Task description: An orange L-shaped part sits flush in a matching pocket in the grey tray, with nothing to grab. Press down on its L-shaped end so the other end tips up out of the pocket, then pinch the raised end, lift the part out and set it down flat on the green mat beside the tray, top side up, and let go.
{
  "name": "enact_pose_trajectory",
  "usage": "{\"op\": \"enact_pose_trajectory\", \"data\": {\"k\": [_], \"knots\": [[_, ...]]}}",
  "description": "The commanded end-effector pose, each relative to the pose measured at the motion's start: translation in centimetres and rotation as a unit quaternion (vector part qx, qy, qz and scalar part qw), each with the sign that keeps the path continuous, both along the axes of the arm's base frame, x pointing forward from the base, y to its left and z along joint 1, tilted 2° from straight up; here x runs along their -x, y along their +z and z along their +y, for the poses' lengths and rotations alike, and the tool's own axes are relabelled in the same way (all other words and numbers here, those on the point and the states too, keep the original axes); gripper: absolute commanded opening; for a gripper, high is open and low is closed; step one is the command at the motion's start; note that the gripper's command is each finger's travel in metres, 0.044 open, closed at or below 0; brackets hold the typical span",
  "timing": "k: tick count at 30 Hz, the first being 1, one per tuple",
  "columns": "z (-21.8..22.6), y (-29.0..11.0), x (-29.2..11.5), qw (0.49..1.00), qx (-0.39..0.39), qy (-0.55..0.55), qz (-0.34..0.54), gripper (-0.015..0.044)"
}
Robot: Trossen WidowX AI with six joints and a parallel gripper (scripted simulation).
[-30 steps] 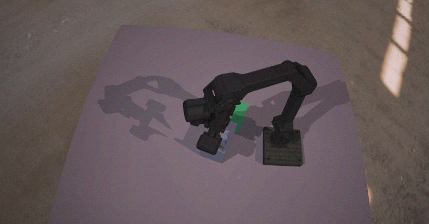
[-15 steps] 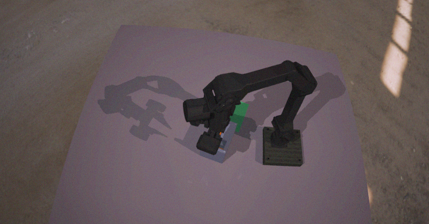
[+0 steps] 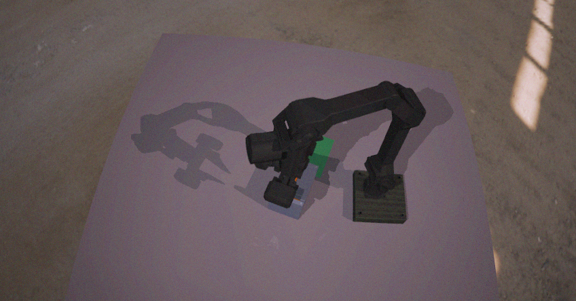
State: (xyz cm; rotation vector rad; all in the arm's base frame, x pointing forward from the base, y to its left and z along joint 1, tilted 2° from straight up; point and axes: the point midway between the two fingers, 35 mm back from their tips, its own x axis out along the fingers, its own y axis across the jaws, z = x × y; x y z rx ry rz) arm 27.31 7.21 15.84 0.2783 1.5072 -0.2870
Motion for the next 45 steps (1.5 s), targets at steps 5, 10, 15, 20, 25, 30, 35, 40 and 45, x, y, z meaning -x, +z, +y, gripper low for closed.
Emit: {"op": "enact_pose_trajectory", "data": {"k": [5, 10, 15, 20, 25, 30, 35, 40, 45], "knots": [[0.0, 0.0, 0.0, 1.0, 0.0, 0.0, 0.0, 0.018], [-0.1, -2.9, -0.2, 1.0, 0.001, 0.001, 0.003, 0.018], [-0.3, -7.3, 0.1, 1.0, 0.004, 0.003, 0.008, 0.018], [-0.3, -7.4, 0.0, 1.0, 0.004, 0.003, 0.008, 0.018], [-0.3, -8.0, 0.0, 1.0, 0.004, 0.003, 0.008, 0.018], [-0.3, -8.9, 0.0, 1.0, 0.004, 0.003, 0.008, 0.018], [-0.3, -9.7, -0.1, 1.0, 0.004, 0.003, 0.008, 0.018], [-0.4, -10.5, 0.0, 1.0, 0.004, 0.003, 0.008, 0.018], [-0.4, -10.9, 0.0, 1.0, 0.004, 0.003, 0.008, 0.018]]}}
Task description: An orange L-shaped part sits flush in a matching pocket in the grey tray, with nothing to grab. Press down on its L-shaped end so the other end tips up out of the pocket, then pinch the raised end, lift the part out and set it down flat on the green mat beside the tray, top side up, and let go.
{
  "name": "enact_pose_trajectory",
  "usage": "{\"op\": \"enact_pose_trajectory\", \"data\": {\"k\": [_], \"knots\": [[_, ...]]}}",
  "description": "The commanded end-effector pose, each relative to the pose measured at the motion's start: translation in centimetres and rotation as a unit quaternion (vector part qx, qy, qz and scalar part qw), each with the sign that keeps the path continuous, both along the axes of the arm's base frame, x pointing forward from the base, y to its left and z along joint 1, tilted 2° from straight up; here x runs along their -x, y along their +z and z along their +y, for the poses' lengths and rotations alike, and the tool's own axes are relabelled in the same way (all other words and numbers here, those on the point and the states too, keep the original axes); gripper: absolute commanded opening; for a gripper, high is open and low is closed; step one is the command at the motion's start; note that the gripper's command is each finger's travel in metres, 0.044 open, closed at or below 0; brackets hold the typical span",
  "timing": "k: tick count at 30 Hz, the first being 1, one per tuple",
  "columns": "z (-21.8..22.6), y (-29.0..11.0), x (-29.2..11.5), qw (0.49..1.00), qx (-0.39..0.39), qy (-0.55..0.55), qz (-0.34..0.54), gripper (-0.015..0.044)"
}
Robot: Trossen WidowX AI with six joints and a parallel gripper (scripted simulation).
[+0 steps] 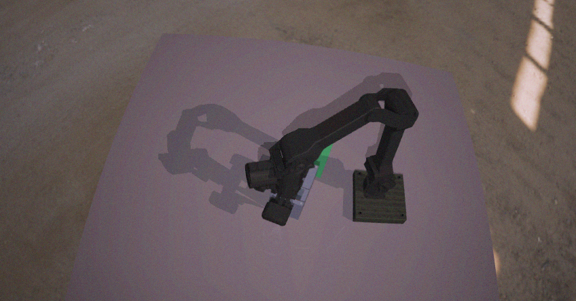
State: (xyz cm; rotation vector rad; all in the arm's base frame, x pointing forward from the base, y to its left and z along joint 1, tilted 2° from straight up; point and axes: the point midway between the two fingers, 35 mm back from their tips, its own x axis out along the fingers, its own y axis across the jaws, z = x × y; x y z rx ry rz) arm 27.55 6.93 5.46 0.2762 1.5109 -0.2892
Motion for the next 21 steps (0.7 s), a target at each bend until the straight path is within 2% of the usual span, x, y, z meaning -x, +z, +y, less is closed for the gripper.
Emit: {"op": "enact_pose_trajectory", "data": {"k": [1, 21], "knots": [[-0.11, -0.55, 0.22, 1.0, 0.003, 0.003, 0.006, 0.018], [0.11, -0.01, -0.03, 1.0, 0.0, 0.0, 0.0, 0.018]]}}
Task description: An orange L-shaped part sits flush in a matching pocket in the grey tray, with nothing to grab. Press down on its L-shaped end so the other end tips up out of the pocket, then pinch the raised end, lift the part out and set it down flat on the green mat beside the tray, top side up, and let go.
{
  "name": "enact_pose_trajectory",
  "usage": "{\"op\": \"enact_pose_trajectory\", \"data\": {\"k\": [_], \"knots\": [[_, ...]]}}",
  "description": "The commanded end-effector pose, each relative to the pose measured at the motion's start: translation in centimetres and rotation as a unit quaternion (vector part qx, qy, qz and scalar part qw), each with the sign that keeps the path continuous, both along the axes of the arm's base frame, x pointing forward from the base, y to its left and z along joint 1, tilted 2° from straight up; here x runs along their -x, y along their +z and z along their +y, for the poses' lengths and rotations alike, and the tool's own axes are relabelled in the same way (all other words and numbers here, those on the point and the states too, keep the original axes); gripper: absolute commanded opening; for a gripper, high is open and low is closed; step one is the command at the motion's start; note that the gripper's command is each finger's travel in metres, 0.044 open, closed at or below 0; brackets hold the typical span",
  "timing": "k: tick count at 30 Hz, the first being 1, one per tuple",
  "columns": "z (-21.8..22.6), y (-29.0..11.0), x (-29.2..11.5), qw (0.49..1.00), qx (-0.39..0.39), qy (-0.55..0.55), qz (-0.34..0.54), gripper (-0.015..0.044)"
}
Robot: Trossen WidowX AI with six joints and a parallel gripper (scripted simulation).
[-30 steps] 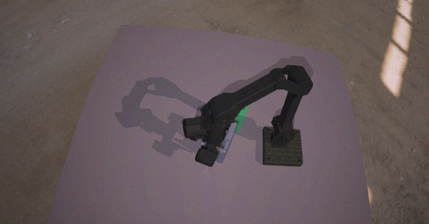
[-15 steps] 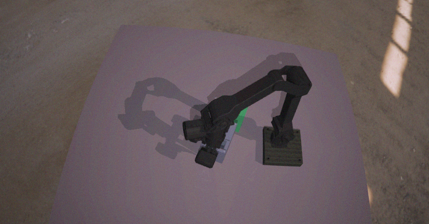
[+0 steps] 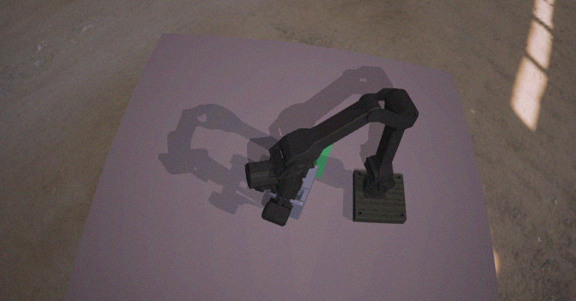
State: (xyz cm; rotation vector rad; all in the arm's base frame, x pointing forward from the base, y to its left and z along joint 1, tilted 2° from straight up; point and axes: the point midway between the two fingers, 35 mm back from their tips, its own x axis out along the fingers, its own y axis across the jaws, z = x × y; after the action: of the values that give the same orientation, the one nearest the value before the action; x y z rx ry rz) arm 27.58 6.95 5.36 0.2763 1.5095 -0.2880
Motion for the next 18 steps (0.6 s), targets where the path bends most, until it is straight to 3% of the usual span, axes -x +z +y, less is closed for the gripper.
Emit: {"op": "enact_pose_trajectory", "data": {"k": [1, 9, 18], "knots": [[0.2, 0.2, 0.0, 1.0, 0.001, 0.0, 0.001, 0.018], [1.0, 1.8, -0.2, 1.0, 0.002, 0.002, 0.007, 0.018], [0.1, 10.6, 0.5, 1.0, 0.003, 0.002, 0.007, 0.018]]}}
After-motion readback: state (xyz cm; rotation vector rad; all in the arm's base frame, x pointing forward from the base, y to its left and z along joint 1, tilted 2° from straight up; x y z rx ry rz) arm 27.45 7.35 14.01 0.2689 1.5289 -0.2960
